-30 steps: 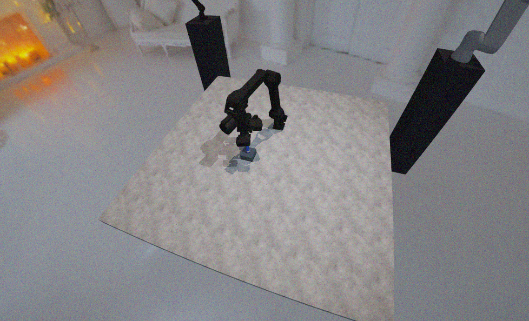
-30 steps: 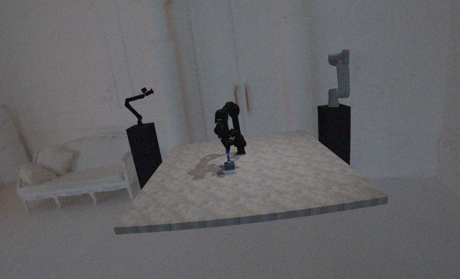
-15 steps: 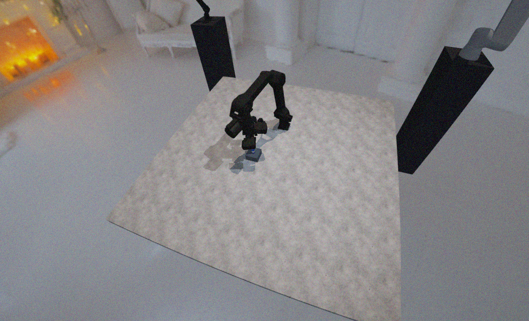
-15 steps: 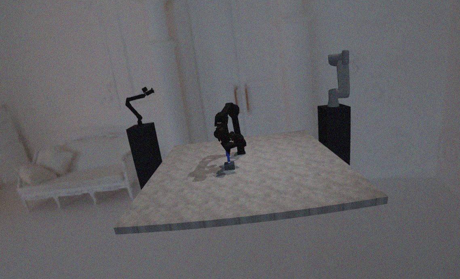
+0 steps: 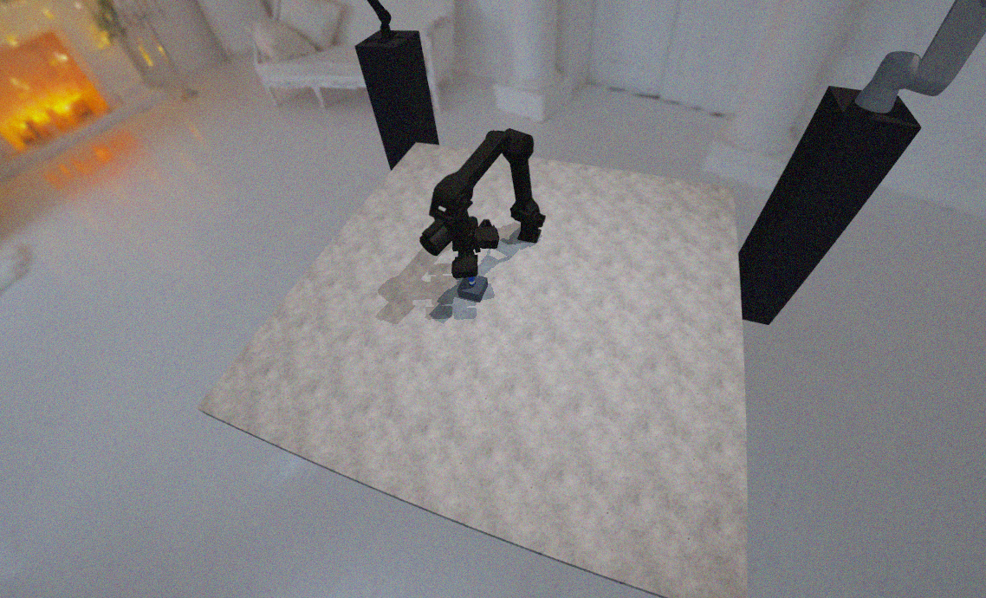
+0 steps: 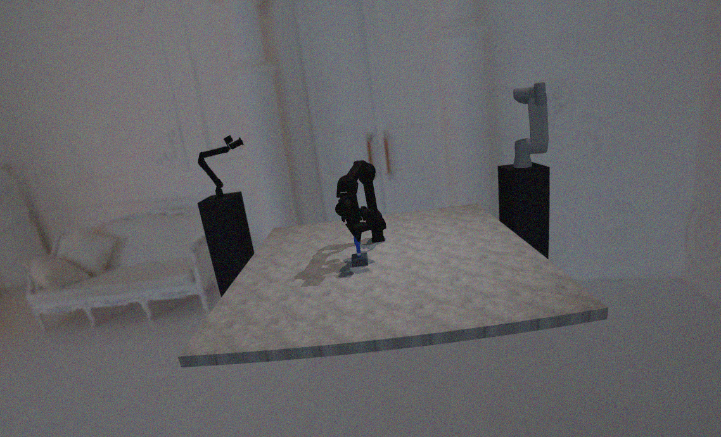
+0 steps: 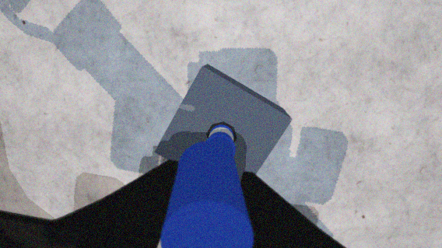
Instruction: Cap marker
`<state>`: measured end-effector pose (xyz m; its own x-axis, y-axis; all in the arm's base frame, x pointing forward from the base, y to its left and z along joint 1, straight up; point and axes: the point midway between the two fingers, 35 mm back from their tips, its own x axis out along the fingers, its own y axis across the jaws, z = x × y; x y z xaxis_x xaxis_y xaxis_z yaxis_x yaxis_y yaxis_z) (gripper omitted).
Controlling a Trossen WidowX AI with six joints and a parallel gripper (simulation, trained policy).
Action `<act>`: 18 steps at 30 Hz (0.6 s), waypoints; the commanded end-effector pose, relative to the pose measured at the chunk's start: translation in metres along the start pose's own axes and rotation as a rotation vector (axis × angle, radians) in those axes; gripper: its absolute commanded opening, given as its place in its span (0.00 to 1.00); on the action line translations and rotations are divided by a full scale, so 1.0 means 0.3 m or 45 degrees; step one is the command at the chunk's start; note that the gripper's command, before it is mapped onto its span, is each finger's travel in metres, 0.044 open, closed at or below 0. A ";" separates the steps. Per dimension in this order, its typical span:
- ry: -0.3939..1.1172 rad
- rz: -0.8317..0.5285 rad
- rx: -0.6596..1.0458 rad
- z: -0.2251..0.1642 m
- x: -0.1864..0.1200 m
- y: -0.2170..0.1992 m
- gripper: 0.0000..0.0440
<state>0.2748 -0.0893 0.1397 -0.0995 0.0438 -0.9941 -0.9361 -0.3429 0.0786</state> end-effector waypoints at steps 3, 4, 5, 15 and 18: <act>-0.046 0.036 -0.012 0.001 0.067 -0.007 0.01; -0.046 0.036 -0.012 0.001 0.068 -0.007 0.01; -0.047 0.036 -0.012 0.001 0.068 -0.007 0.01; -0.044 0.044 -0.062 -0.004 0.122 -0.005 0.02; -0.038 0.046 -0.081 -0.005 0.136 -0.004 0.03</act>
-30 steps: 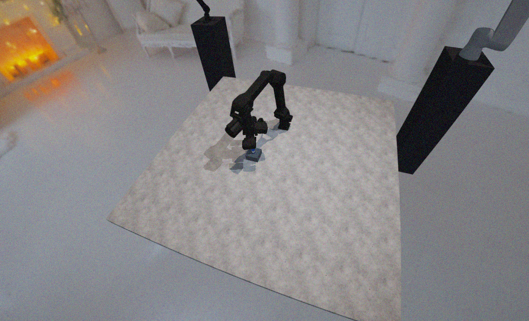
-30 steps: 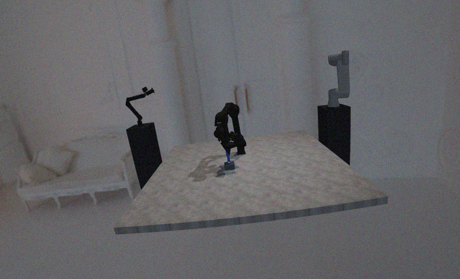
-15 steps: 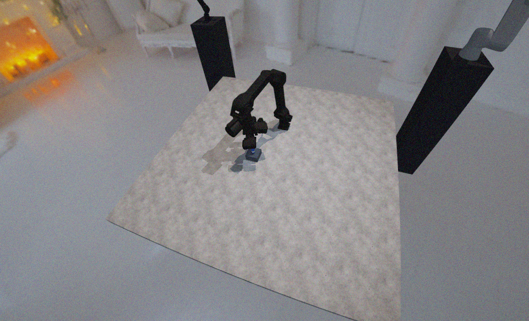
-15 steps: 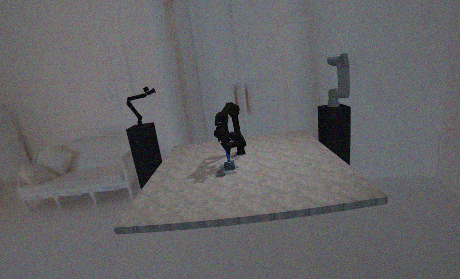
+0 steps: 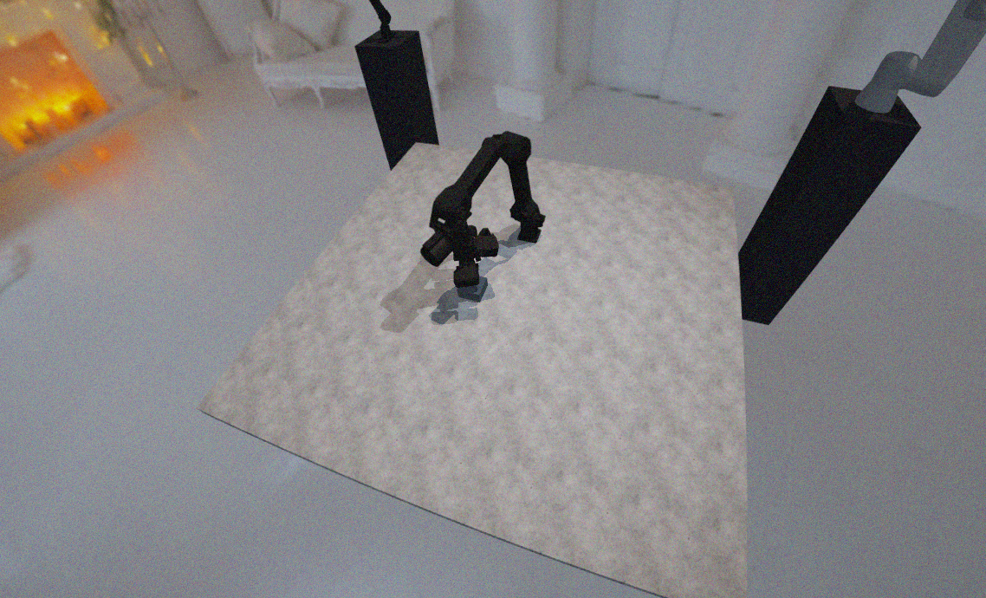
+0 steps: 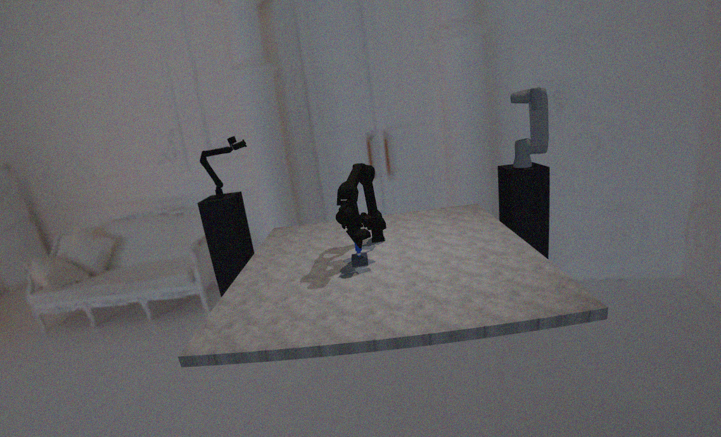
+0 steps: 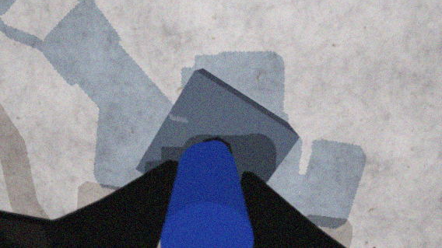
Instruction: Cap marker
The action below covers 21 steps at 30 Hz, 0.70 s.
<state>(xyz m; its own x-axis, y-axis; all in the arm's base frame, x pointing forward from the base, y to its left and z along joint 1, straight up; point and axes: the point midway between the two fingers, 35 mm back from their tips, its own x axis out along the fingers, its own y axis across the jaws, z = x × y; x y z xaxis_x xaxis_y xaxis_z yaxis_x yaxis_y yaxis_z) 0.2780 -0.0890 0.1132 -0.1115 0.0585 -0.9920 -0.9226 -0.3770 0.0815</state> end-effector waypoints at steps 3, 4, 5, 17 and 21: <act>-0.010 0.042 -0.052 0.002 0.063 0.014 0.04; -0.009 0.043 -0.058 0.001 0.067 0.014 0.04; -0.008 0.043 -0.060 0.001 0.069 0.015 0.04; 0.009 0.051 -0.116 -0.005 0.086 0.027 0.14; 0.020 0.051 -0.135 -0.011 0.089 0.030 0.16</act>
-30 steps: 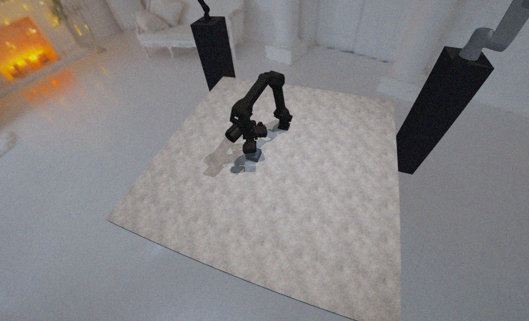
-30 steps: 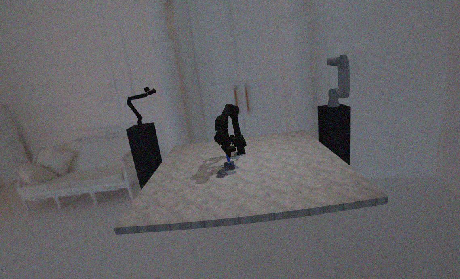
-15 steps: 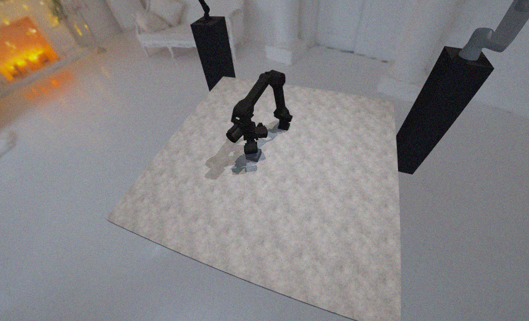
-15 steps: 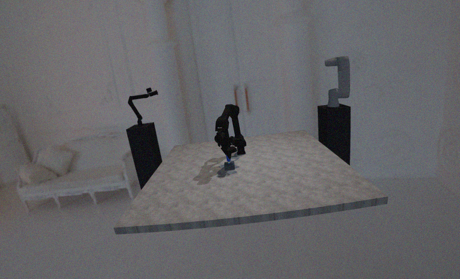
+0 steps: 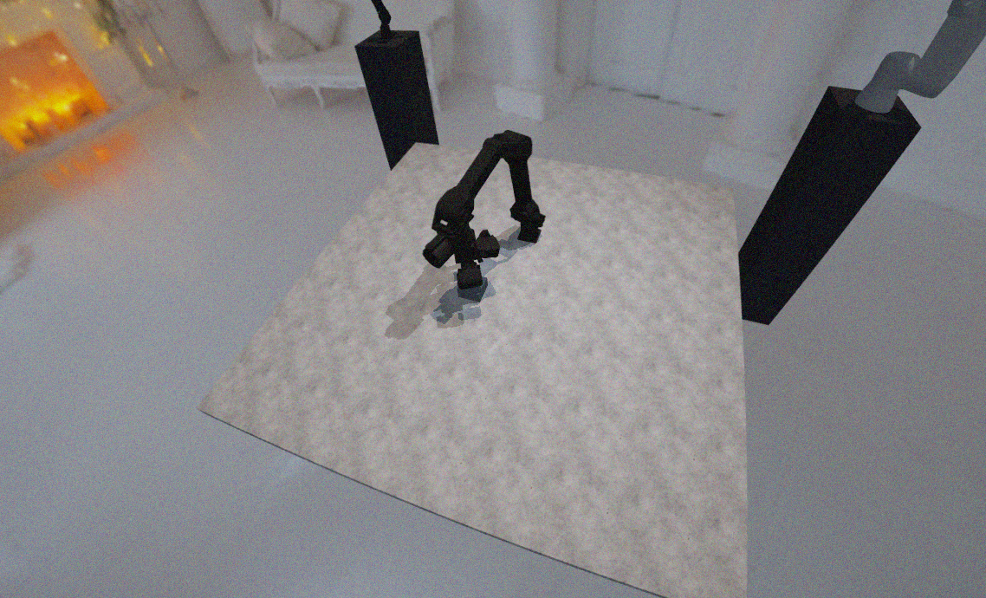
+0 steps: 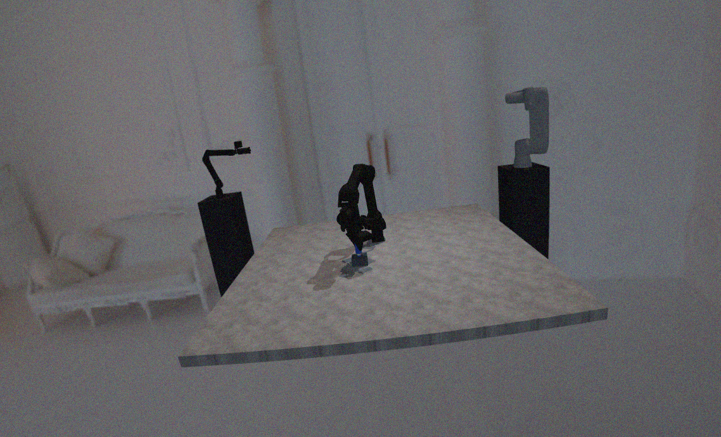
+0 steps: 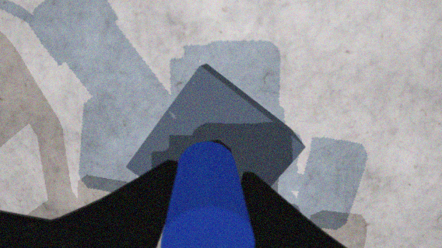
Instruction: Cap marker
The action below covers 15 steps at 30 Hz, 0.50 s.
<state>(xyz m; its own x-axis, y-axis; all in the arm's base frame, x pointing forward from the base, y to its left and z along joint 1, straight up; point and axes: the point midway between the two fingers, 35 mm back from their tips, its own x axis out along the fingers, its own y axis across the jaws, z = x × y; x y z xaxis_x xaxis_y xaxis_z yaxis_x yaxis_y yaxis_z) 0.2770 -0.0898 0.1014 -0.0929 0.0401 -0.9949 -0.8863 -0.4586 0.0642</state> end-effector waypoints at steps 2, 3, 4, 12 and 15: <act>-0.009 0.063 -0.030 -0.004 0.051 0.032 0.17; -0.006 0.063 -0.035 -0.006 0.052 0.033 0.17; -0.003 0.063 -0.040 -0.007 0.053 0.034 0.17; 0.006 0.064 -0.060 -0.012 0.055 0.038 0.21; 0.008 0.064 -0.067 -0.013 0.056 0.039 0.22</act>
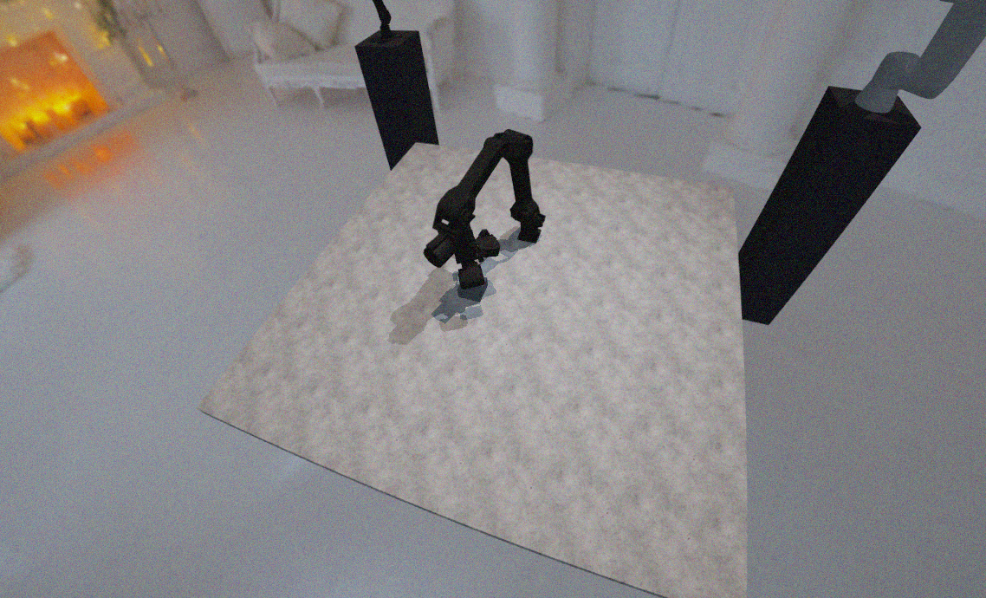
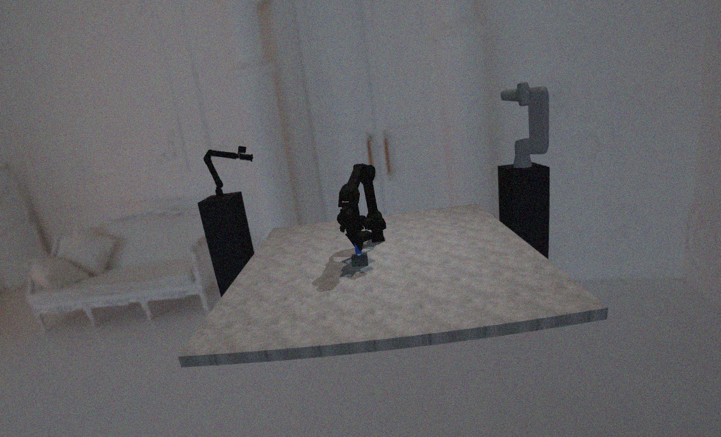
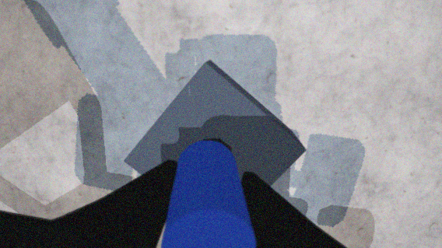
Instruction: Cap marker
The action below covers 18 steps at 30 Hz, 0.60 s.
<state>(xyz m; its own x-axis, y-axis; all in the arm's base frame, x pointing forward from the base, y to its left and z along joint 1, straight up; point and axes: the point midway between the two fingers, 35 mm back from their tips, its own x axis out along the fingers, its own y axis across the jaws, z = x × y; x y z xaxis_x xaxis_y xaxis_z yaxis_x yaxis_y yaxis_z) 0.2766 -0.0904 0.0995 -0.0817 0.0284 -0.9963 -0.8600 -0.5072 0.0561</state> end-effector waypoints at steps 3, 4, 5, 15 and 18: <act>-0.012 0.070 -0.002 -0.009 0.050 0.039 0.23; -0.012 0.070 -0.002 -0.009 0.050 0.039 0.23; -0.012 0.070 -0.002 -0.009 0.050 0.039 0.24; -0.010 0.070 -0.012 -0.011 0.050 0.040 0.28; -0.009 0.070 -0.014 -0.011 0.050 0.041 0.29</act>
<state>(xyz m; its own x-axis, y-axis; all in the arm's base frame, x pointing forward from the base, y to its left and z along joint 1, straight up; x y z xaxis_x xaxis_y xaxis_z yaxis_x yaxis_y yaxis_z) 0.2768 -0.0909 0.0984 -0.0784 0.0241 -0.9966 -0.8484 -0.5266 0.0540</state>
